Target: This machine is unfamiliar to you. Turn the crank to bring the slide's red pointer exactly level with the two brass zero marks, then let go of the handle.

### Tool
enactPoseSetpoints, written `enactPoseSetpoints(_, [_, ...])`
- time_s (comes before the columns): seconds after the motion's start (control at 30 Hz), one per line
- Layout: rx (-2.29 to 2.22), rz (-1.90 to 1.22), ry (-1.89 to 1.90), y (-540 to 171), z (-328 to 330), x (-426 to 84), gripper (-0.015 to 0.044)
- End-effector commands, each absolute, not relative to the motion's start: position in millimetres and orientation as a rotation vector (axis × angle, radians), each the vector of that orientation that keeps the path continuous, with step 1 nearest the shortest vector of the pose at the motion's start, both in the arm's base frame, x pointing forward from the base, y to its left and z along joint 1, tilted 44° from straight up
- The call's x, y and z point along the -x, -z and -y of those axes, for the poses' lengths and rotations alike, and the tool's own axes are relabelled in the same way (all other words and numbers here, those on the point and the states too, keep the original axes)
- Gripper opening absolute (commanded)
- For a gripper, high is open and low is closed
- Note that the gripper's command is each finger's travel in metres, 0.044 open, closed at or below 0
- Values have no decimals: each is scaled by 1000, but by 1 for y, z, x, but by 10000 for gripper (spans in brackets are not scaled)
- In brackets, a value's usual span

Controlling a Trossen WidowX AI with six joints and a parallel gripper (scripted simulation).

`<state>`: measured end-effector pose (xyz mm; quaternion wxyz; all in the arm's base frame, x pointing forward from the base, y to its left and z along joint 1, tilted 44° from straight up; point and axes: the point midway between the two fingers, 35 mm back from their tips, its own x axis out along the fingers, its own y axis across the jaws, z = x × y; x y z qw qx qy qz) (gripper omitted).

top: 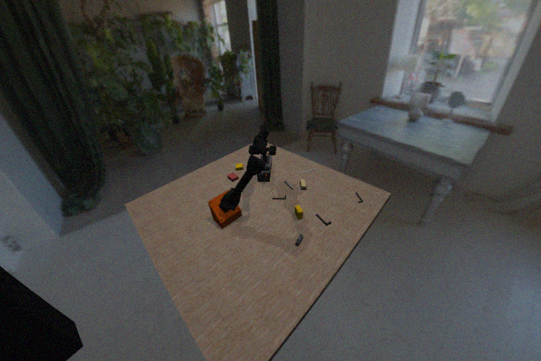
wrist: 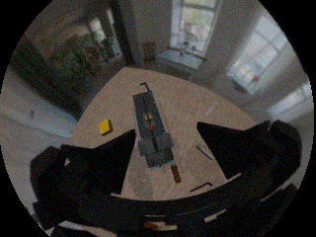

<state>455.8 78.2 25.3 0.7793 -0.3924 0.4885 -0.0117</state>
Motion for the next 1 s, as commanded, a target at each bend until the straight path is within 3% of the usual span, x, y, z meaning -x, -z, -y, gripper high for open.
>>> enactPoseSetpoints(0.0, [855,-1076,-31,-34,-67,-439,440])
enactPoseSetpoints(0.47, [860,-1075,-200,-65,-36,-384,440])
enactPoseSetpoints(0.97, [861,-1075,-201,-28,-1,-378,440])
